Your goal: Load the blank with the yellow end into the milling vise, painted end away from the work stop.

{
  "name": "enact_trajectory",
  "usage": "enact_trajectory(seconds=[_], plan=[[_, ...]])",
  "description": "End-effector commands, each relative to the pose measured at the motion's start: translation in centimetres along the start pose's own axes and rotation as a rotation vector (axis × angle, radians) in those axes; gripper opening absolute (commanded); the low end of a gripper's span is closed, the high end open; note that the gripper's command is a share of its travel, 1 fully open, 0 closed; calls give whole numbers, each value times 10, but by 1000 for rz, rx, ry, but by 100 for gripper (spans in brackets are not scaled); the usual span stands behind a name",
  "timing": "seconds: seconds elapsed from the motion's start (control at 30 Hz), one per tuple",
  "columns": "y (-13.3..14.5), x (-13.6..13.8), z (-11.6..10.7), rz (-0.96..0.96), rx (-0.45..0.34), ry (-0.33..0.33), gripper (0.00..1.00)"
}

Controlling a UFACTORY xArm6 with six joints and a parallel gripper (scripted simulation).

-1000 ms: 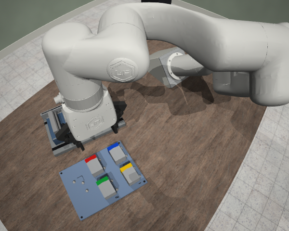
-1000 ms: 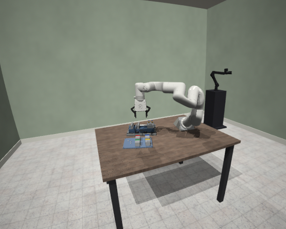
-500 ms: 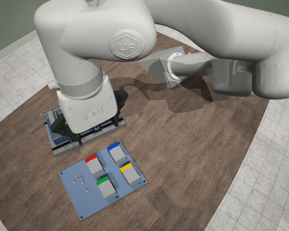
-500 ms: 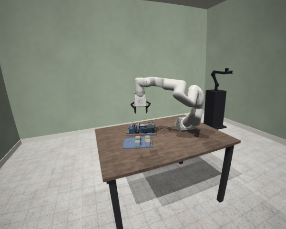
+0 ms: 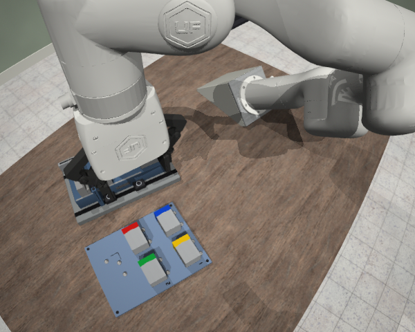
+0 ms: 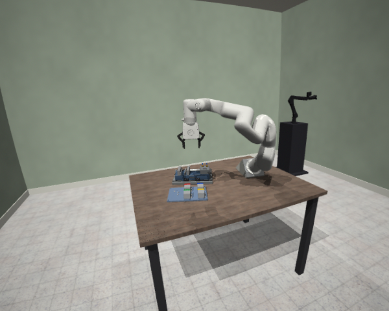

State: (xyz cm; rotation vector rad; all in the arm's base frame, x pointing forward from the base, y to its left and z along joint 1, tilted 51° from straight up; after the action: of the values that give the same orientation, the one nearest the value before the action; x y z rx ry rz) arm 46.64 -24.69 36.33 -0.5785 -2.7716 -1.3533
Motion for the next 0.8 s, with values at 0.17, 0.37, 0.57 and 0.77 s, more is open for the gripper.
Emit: enact_trajectory(seconds=[0.17, 0.37, 0.57, 0.77], plan=[[2, 0, -11, -1, 1, -2, 100], [2, 0, -10, -1, 1, -2, 100], [1, 0, -5, -1, 1, -2, 100], [0, 0, -2, -1, 1, -2, 100]])
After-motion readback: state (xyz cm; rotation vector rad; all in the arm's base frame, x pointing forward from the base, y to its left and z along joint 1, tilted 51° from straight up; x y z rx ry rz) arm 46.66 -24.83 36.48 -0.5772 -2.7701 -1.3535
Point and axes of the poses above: the point where the finger pads meet when closed, its own z axis out along the fingers, its own x axis across the jaws, y = z × x, the point moved 9 cm from there along -z, back along the fingers, and after that the axes turned 4 degrees about z, right-handed, at the moved point
